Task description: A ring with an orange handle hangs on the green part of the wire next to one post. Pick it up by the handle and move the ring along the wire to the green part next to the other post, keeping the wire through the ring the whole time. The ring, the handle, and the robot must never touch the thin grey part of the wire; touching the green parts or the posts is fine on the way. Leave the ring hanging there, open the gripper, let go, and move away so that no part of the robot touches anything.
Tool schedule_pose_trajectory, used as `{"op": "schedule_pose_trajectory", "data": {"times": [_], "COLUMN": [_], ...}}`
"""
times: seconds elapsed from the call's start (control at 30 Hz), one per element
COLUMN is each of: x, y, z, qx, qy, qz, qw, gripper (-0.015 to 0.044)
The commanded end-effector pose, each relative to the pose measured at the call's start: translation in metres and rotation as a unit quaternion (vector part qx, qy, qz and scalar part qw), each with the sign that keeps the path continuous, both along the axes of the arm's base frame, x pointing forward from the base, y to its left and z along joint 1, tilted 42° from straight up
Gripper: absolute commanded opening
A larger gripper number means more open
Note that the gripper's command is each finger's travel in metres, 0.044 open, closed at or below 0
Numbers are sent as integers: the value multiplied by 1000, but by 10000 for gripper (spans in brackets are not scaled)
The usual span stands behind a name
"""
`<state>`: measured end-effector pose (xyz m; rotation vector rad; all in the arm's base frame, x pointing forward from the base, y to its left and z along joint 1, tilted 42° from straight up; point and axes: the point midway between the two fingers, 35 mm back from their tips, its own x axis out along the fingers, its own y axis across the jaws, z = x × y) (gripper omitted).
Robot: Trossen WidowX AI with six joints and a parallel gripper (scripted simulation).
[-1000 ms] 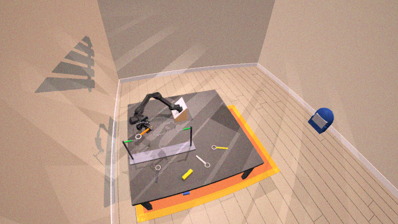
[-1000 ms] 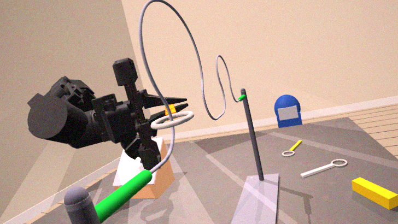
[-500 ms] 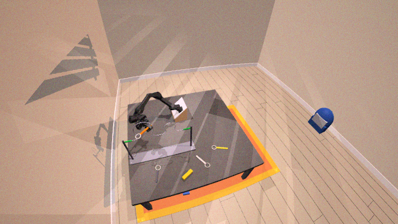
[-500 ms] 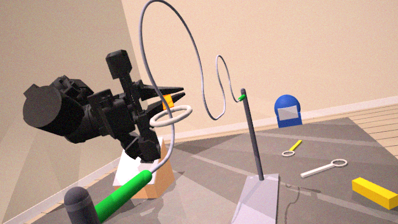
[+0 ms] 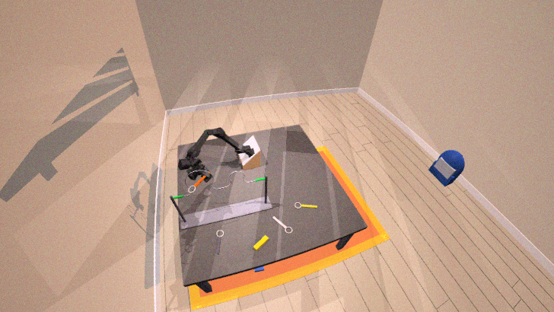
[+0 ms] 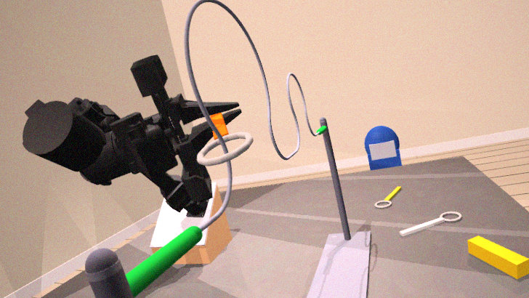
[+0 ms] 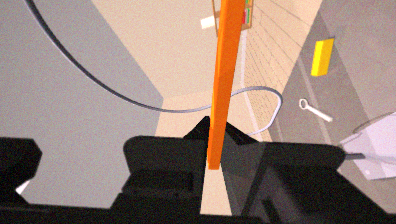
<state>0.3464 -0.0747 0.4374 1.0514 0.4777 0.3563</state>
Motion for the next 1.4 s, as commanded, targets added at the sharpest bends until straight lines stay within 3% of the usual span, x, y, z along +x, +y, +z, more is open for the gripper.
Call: {"op": "schedule_pose_trajectory", "data": {"times": [0.0, 0.83, 1.37], "x": [-2, -4, -5], "y": [4, 13, 14], "z": [8, 35, 41], "qx": [9, 73, 30], "qy": [-4, 7, 7], "qz": [4, 6, 2], "qw": [1000, 997, 1000], "gripper": [-150, -150, -150]}}
